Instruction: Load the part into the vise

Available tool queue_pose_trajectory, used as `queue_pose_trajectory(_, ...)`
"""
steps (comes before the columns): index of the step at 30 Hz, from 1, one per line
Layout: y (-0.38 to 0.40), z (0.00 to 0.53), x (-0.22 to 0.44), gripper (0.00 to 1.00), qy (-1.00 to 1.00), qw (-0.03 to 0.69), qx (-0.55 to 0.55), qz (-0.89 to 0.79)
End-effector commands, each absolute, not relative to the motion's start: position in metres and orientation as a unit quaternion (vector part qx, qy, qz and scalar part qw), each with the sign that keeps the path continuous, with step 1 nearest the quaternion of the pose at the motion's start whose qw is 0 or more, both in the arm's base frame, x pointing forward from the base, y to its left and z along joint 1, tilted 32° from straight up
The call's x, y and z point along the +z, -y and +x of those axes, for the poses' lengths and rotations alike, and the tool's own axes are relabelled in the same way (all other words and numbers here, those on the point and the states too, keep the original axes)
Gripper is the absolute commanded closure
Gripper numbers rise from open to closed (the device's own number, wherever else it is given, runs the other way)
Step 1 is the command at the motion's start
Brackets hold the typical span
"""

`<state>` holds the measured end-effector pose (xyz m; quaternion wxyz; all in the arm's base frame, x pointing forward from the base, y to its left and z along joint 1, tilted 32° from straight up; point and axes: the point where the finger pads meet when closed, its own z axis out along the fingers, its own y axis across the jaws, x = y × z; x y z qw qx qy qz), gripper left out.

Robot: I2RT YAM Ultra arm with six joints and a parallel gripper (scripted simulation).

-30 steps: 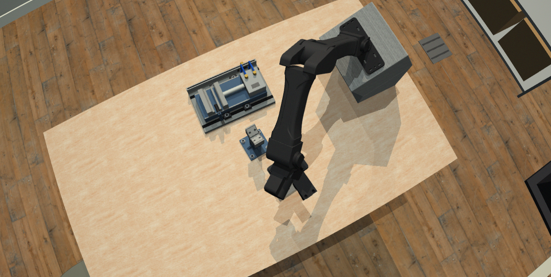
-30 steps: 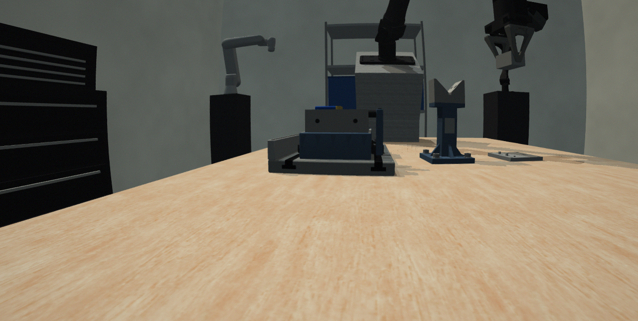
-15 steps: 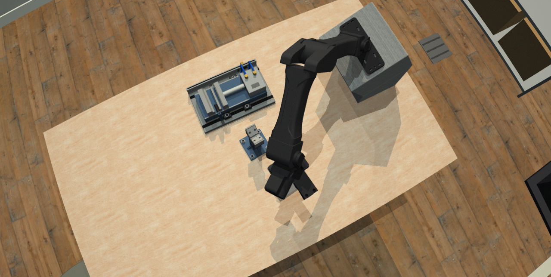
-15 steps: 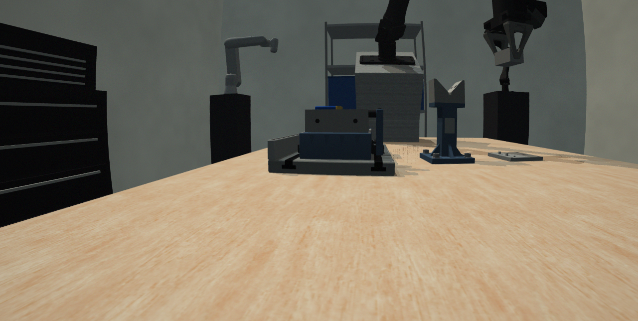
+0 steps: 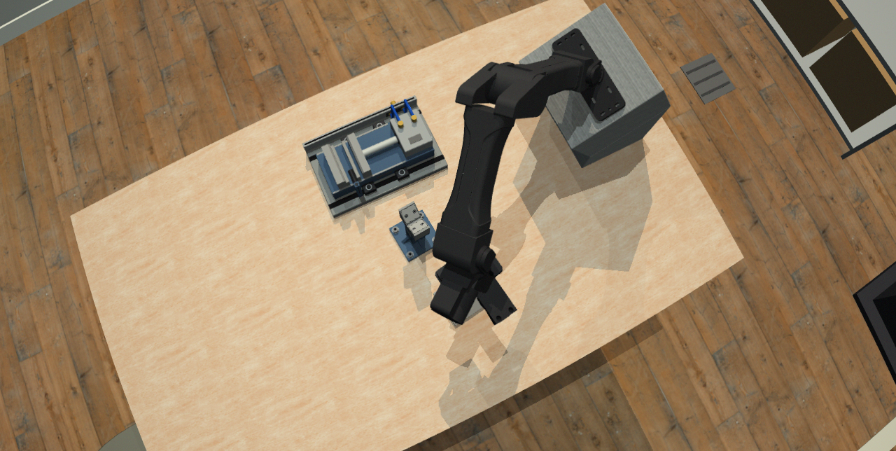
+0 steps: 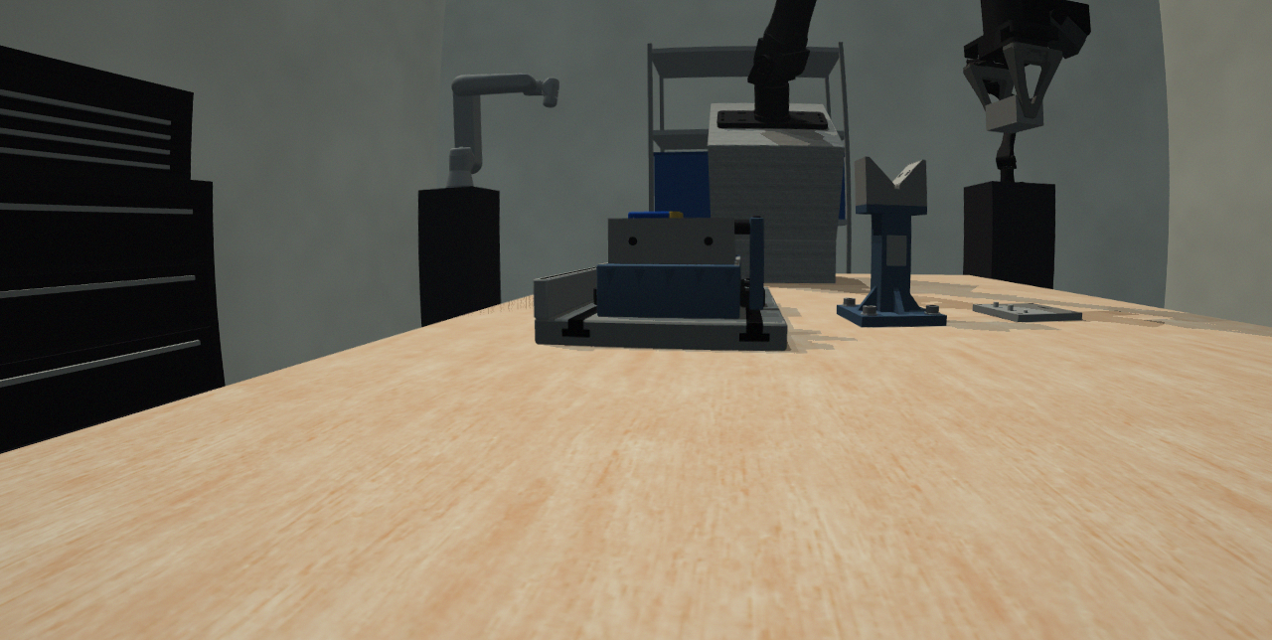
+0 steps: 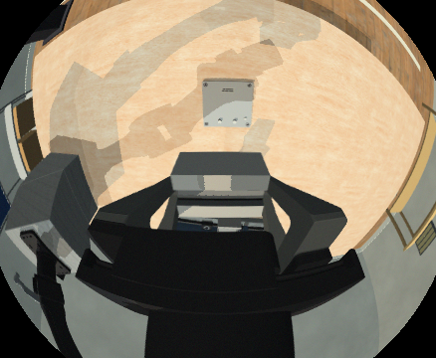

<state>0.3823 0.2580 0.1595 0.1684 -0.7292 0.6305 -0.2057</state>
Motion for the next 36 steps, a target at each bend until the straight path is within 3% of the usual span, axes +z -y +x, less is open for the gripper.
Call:
queue_pose_trajectory(1, -0.267, 0.377, 0.192, 1.00, -0.625, 0.202, -0.207, -0.725)
queue_pose_trajectory(36, -0.253, 0.384, 0.192, 1.00, -0.629, 0.199, -0.206, -0.722)
